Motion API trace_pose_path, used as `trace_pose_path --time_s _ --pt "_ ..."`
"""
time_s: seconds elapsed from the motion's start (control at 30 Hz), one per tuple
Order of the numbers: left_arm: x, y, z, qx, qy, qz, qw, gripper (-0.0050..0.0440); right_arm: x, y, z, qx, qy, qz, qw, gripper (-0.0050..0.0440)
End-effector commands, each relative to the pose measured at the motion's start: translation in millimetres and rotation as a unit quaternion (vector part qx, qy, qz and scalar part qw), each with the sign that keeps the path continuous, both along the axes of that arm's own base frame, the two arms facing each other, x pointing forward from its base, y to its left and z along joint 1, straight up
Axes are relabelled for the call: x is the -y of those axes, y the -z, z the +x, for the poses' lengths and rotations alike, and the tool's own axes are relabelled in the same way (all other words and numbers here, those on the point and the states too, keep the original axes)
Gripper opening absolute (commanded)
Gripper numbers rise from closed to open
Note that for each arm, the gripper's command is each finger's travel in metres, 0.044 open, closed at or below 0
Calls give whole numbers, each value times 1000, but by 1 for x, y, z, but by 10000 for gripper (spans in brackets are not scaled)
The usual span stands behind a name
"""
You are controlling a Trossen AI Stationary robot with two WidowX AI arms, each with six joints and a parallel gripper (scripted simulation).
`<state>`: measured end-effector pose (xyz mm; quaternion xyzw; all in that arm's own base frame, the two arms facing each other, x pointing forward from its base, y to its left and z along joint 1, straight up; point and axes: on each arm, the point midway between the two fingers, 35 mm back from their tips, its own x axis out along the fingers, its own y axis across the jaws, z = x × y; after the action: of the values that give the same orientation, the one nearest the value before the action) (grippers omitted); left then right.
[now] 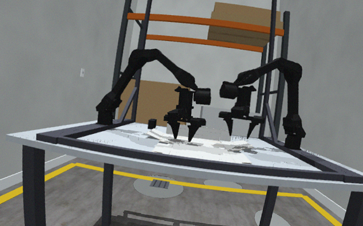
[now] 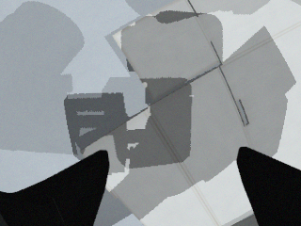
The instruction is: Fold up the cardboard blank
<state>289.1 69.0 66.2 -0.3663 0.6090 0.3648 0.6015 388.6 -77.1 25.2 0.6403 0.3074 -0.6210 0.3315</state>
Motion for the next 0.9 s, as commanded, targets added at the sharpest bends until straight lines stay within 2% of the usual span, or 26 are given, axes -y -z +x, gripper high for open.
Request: trace_pose_path --time_s 0.0,0.17,0.37,0.43,0.5,0.67,0.87 --pt "-8 -7 10 14 54 4 998 357 8 -17 2 13 -98 -7 995 363" --pt "-13 -6 13 14 112 4 994 357 13 -20 -2 8 -214 -13 977 363" --pt "-19 -5 17 14 181 5 983 357 18 -24 -6 2 -349 -20 937 363" --pt "-19 -5 17 14 181 5 983 357 18 -24 -6 2 -349 -20 937 363" --pt "-22 -5 19 14 215 4 976 357 21 -25 -8 -1 -418 -22 908 363" --pt "-28 -4 22 14 274 4 962 357 26 -29 -12 -6 -521 -26 853 363" --pt "-34 -3 26 14 340 5 940 357 32 -32 -17 -11 -635 -29 772 363"
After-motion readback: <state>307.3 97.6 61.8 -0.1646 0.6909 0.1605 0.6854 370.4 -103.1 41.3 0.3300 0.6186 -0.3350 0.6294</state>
